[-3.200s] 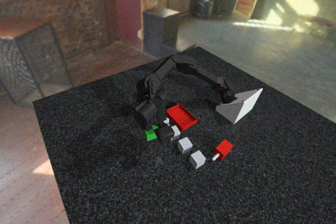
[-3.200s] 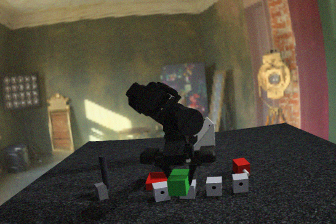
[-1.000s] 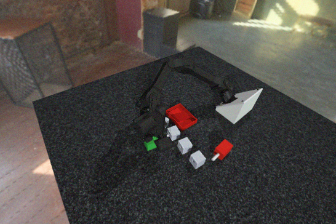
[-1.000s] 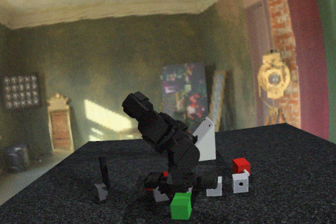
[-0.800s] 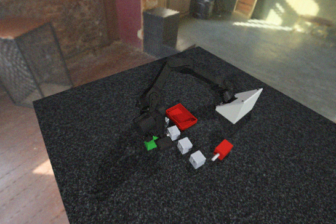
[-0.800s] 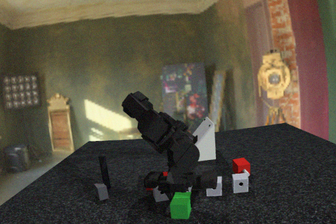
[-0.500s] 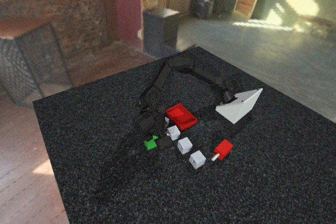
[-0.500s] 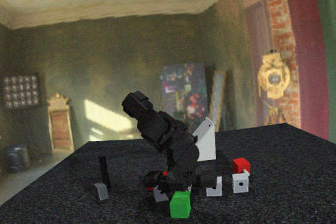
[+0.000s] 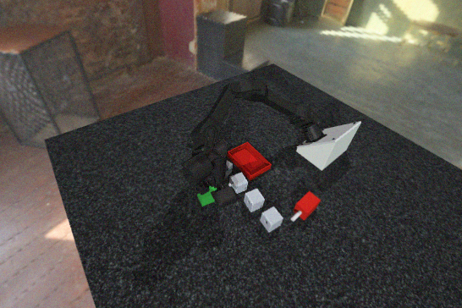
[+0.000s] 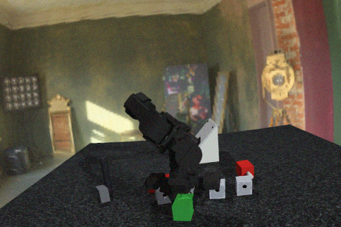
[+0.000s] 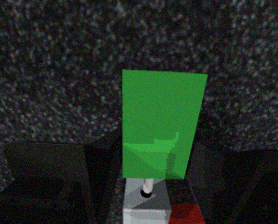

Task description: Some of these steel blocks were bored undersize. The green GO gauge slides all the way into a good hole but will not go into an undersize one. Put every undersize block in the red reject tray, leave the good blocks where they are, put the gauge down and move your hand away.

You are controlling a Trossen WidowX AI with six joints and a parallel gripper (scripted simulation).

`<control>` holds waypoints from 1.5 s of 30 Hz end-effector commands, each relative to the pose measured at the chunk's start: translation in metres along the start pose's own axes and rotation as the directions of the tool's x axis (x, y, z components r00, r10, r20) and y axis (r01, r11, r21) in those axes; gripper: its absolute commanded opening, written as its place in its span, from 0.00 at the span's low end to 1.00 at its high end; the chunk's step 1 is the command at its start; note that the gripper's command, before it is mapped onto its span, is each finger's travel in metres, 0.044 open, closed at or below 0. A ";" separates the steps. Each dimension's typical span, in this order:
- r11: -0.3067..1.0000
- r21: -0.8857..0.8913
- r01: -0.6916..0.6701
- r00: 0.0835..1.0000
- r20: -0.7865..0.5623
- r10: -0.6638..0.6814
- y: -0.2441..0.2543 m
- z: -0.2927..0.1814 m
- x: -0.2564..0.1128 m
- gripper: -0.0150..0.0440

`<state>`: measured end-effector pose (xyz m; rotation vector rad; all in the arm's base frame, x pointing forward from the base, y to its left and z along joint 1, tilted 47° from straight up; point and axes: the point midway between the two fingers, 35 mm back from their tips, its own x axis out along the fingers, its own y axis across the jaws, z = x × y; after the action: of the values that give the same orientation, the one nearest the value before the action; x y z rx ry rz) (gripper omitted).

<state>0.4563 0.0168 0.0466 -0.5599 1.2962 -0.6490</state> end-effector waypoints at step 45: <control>1.000 0.002 -0.001 1.000 0.013 0.001 0.003 0.002 -0.004 0.25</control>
<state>0.4557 0.0166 0.0450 -0.5603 1.2973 -0.6494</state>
